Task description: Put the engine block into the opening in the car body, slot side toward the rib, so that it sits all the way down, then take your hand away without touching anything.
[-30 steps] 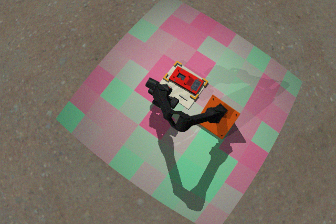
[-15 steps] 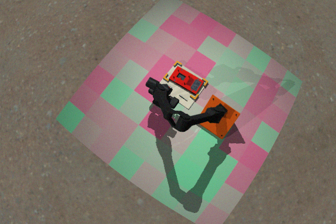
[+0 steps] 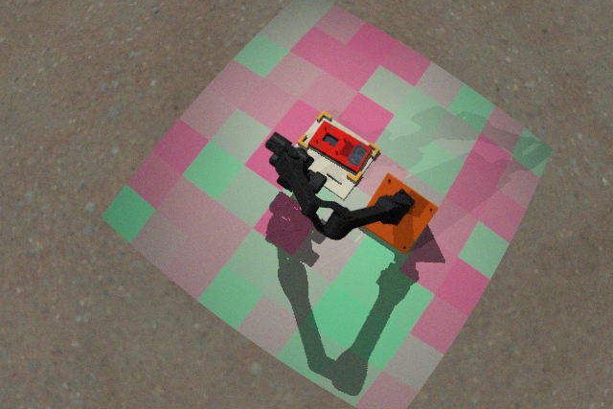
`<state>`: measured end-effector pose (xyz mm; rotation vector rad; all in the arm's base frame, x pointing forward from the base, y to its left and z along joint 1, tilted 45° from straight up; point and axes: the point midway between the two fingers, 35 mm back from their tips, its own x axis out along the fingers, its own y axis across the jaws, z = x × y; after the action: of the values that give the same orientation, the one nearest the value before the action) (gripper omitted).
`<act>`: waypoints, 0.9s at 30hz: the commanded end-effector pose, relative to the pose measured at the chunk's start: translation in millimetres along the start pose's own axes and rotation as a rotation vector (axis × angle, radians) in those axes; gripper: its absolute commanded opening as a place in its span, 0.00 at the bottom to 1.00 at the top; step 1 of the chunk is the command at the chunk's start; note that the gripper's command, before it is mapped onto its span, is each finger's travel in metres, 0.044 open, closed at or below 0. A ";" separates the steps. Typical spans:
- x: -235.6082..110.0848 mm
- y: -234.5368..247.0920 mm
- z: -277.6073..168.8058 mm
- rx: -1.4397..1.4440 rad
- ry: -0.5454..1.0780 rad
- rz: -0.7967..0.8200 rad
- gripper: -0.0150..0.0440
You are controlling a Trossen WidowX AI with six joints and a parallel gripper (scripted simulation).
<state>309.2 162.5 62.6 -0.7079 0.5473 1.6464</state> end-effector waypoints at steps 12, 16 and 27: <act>-49.8 3.3 2.6 -0.005 0.004 -0.002 0.25; -62.6 5.7 3.9 -0.004 0.002 -0.002 0.25; -78.5 8.2 1.8 0.028 -0.001 -0.002 0.25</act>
<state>308.7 111.1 120.4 -0.7021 0.5457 1.6424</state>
